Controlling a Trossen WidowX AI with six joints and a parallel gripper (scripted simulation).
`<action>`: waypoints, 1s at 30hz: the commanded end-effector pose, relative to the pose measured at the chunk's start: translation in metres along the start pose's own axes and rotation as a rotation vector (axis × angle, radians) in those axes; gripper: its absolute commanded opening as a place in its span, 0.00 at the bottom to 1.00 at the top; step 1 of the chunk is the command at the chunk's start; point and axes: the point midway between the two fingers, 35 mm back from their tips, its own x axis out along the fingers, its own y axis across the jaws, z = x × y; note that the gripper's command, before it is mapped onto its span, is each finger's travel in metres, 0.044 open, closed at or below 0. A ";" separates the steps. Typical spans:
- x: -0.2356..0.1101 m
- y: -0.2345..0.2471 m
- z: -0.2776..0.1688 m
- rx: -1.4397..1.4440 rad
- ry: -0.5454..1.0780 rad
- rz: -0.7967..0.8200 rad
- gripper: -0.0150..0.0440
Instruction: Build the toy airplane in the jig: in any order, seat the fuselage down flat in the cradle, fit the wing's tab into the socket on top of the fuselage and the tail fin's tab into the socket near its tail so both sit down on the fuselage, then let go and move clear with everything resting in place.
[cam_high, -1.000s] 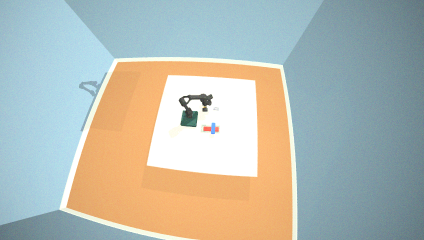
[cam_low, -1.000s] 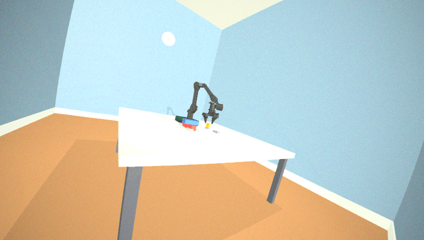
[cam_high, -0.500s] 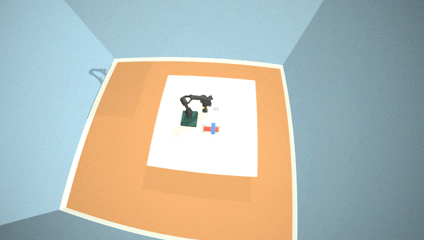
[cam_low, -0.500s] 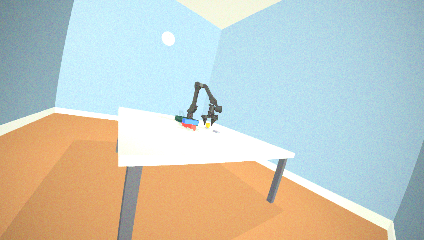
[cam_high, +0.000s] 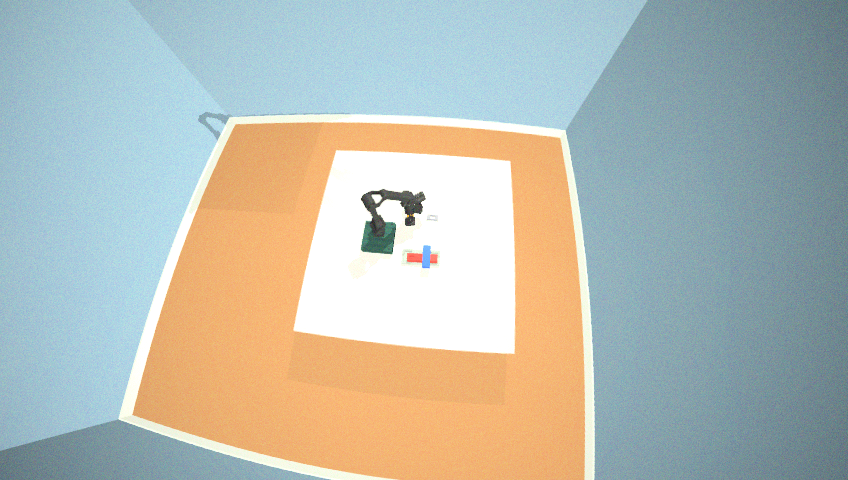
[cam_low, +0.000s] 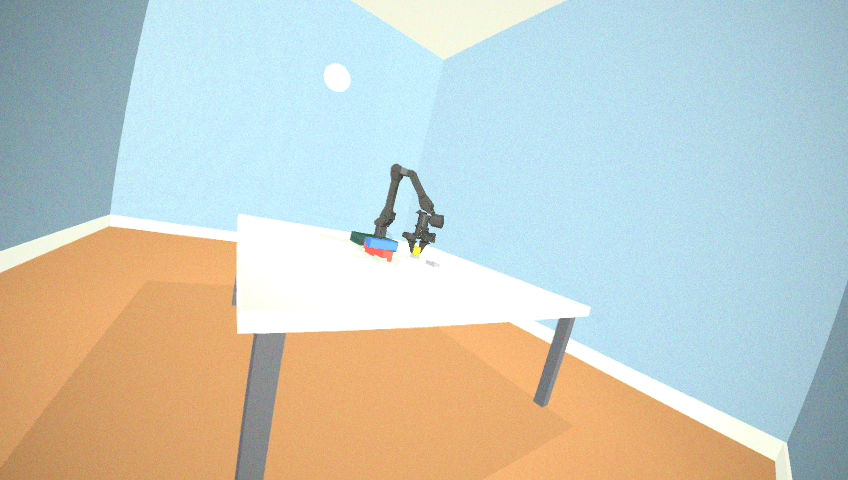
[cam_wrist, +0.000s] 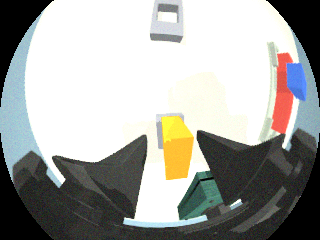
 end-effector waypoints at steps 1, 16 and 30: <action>0.001 0.001 -0.001 0.005 0.003 0.006 0.51; -0.005 -0.001 0.000 0.008 0.005 0.038 0.25; -0.046 0.003 0.007 0.007 0.004 0.029 0.25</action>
